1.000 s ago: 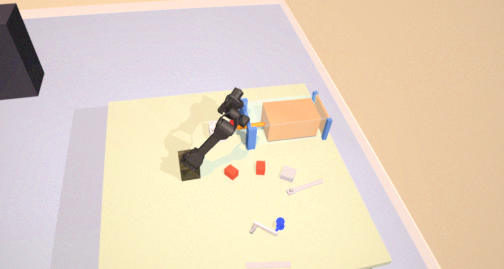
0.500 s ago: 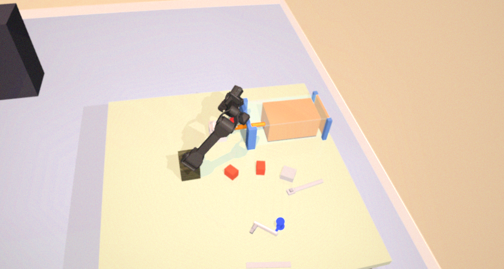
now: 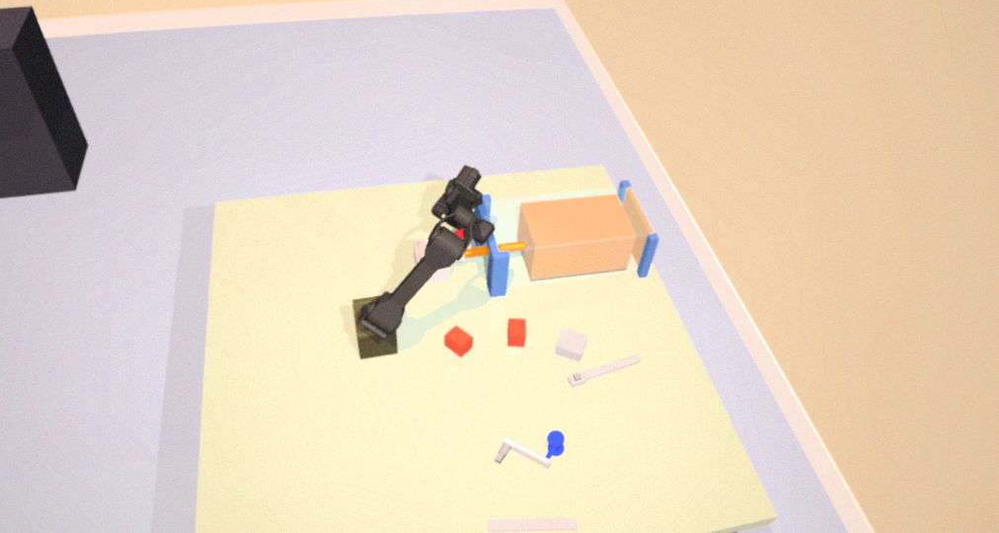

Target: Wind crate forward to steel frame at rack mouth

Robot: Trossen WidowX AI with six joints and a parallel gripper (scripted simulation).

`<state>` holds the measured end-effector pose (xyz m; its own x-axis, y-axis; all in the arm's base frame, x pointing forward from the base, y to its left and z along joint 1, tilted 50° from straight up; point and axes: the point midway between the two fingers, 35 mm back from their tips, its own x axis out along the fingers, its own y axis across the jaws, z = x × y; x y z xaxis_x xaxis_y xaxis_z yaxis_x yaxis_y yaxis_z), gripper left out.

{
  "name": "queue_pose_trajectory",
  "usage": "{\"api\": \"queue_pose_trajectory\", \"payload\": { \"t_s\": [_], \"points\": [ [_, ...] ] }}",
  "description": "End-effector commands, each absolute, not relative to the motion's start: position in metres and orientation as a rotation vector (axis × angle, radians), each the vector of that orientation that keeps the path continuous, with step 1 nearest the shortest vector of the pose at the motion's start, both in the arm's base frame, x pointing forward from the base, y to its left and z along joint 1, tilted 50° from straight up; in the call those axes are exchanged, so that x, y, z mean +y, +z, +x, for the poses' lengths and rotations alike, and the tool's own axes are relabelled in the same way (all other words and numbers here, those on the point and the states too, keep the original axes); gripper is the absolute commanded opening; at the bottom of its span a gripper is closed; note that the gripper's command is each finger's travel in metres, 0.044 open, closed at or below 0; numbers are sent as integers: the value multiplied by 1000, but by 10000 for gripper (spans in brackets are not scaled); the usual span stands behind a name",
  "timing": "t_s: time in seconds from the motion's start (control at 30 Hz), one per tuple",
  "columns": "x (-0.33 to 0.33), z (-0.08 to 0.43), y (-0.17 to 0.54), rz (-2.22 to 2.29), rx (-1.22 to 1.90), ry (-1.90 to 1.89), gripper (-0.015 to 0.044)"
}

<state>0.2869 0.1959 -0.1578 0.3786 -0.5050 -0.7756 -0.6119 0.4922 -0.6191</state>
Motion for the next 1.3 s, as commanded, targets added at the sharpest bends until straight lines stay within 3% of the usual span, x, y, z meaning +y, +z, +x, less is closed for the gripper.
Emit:
{"api": "queue_pose_trajectory", "payload": {
  "t_s": [0.0,1.27],
  "points": [
    [201,285,-166,-1122,1264,99,0],
    [226,275,-194,-1119,1264,101,0]
  ]
}}
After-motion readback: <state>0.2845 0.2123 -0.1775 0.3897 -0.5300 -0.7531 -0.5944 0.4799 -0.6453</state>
